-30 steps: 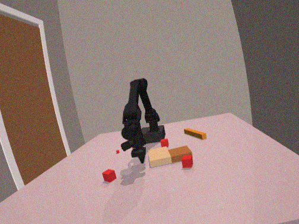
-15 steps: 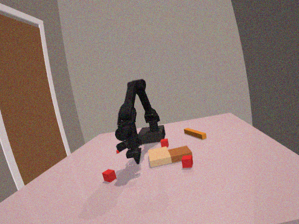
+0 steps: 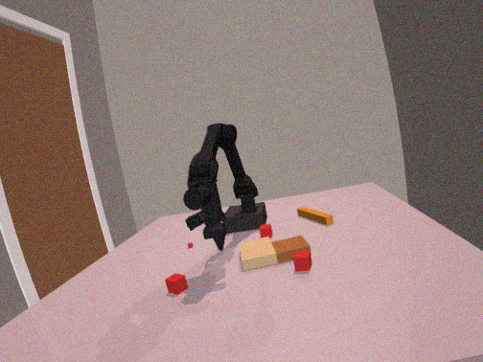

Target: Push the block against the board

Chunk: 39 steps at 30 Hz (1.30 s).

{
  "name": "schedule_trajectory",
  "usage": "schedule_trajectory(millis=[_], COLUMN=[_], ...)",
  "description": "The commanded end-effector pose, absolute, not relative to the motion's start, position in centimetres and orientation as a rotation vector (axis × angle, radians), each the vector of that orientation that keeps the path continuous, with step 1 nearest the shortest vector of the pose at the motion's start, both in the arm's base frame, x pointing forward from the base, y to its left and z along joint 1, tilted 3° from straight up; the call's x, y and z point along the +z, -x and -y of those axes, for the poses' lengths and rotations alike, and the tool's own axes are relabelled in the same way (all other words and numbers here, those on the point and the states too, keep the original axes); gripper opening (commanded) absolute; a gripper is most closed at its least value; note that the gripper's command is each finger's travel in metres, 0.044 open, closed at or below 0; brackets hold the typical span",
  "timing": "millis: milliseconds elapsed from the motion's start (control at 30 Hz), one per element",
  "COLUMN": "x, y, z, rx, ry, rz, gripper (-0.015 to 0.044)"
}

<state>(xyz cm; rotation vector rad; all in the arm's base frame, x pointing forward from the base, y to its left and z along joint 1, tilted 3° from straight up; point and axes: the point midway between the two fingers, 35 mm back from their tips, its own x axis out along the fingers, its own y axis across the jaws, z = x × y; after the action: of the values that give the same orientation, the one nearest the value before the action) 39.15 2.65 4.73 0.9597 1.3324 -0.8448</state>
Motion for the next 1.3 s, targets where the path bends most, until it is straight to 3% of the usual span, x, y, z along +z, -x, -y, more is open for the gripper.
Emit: schedule_trajectory(millis=[0,1267], x=[5.1,4.9], y=[-38.1,-25.9], z=[-3.4,-7.8], rx=[-0.749,0.233], ry=[-0.863,0.178], rz=[-1.365,-1.494], gripper=[0.0000,0.0000])
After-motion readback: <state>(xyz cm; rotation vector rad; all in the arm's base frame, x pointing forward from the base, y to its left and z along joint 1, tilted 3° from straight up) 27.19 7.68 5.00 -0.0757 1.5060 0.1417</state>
